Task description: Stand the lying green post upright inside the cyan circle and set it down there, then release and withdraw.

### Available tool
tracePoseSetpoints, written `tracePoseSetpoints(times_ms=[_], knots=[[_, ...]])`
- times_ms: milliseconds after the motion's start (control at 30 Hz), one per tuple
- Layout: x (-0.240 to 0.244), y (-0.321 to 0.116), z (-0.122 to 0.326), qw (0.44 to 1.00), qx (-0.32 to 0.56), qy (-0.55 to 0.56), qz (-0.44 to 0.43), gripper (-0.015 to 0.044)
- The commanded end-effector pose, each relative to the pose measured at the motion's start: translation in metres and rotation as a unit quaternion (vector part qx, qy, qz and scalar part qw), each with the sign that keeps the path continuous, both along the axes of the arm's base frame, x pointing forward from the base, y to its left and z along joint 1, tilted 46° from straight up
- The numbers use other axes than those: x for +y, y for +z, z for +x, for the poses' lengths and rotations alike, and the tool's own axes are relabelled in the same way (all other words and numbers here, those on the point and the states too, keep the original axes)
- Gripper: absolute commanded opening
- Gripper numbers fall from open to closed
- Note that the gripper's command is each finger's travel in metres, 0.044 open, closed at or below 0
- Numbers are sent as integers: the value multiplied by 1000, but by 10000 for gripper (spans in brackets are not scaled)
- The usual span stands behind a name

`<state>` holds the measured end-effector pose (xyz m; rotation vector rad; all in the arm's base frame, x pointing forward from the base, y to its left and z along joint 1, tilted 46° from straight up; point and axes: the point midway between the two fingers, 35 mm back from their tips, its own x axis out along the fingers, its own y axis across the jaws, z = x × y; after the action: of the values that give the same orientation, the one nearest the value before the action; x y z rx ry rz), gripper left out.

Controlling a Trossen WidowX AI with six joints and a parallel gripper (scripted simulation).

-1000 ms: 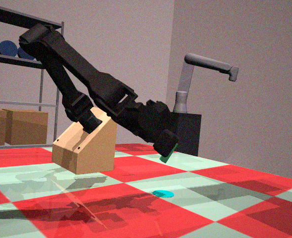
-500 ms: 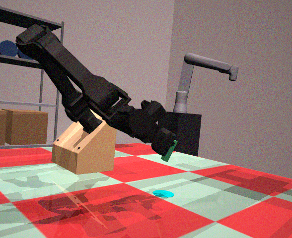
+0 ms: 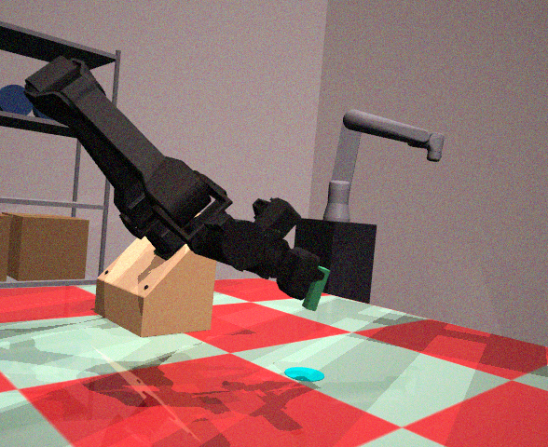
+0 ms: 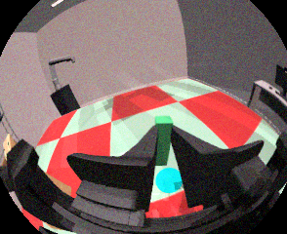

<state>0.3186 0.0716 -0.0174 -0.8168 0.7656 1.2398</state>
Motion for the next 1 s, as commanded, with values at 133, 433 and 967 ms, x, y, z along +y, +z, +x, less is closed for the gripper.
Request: tracePoseSetpoints(times_ms=[133,433,967], knots=[[-1,4,-1,1000,-20,9,21,23],[-3,10,-1,998,-46,17,45,23],[-6,20,-1,993,-88,30,78,23]])
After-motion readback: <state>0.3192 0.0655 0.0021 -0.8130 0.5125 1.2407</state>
